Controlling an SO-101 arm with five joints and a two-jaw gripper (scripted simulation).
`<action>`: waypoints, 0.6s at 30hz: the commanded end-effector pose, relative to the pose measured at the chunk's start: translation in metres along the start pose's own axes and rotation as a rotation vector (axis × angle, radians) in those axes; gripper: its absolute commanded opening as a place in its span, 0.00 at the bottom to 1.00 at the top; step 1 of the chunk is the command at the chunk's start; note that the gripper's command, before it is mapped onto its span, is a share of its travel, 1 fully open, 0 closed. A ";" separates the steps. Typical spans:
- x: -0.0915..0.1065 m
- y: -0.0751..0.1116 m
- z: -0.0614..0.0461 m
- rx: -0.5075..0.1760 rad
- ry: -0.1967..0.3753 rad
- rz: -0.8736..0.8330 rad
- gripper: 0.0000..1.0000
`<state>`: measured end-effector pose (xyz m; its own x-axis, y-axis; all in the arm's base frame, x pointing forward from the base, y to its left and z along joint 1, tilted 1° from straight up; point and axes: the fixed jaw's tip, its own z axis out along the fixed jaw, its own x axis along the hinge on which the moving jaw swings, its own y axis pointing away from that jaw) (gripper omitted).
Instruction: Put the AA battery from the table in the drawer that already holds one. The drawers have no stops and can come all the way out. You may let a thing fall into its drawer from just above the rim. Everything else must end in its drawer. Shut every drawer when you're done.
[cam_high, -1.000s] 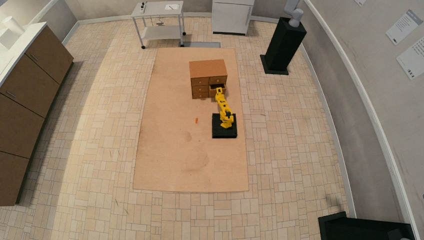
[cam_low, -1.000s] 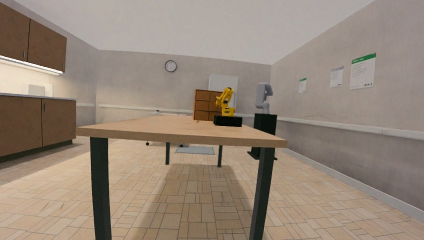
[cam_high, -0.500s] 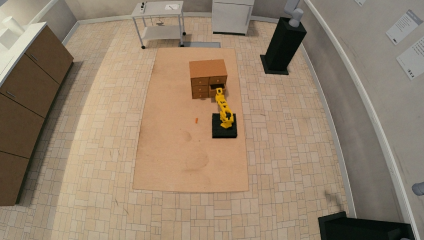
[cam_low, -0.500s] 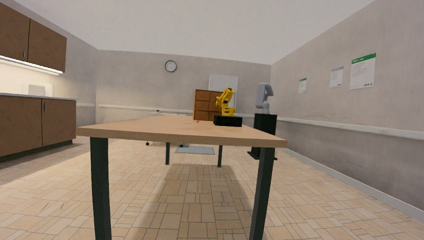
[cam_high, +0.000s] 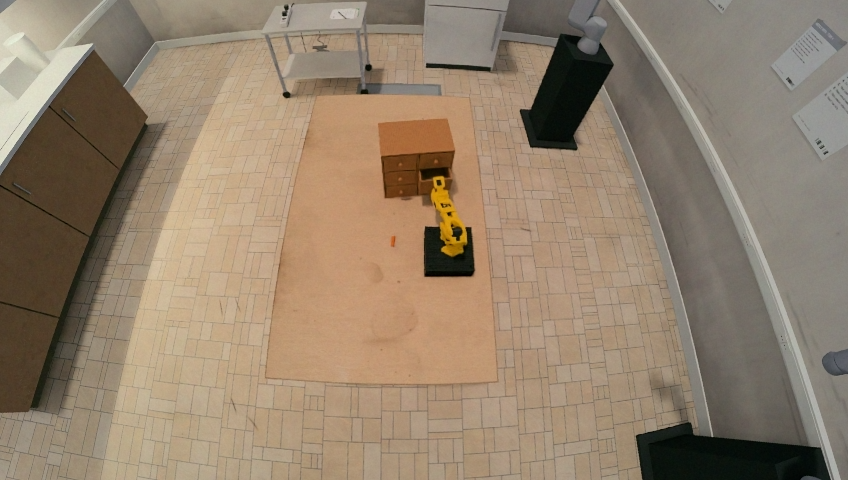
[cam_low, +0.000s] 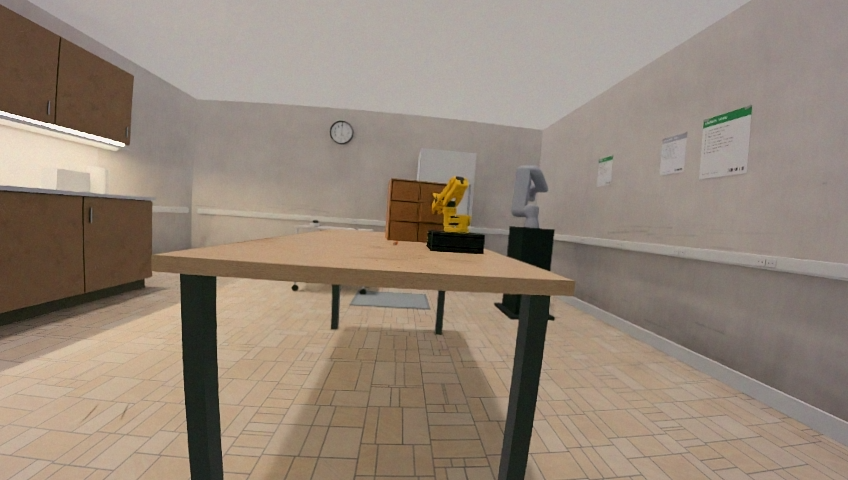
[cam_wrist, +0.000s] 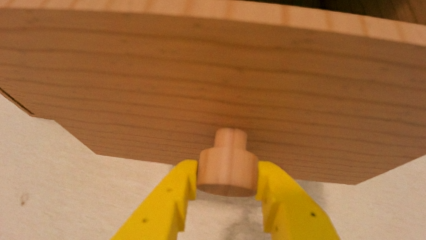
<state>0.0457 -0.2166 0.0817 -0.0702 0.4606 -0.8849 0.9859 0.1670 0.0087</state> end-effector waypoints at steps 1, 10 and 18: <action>0.000 0.004 -0.004 -0.018 -0.012 -0.012 0.00; 0.002 0.005 -0.007 -0.020 -0.012 -0.013 0.00; 0.002 0.005 -0.008 -0.020 -0.012 -0.013 0.00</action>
<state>0.0450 -0.2102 0.0818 -0.0707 0.4588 -0.8857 0.9856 0.1686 0.0087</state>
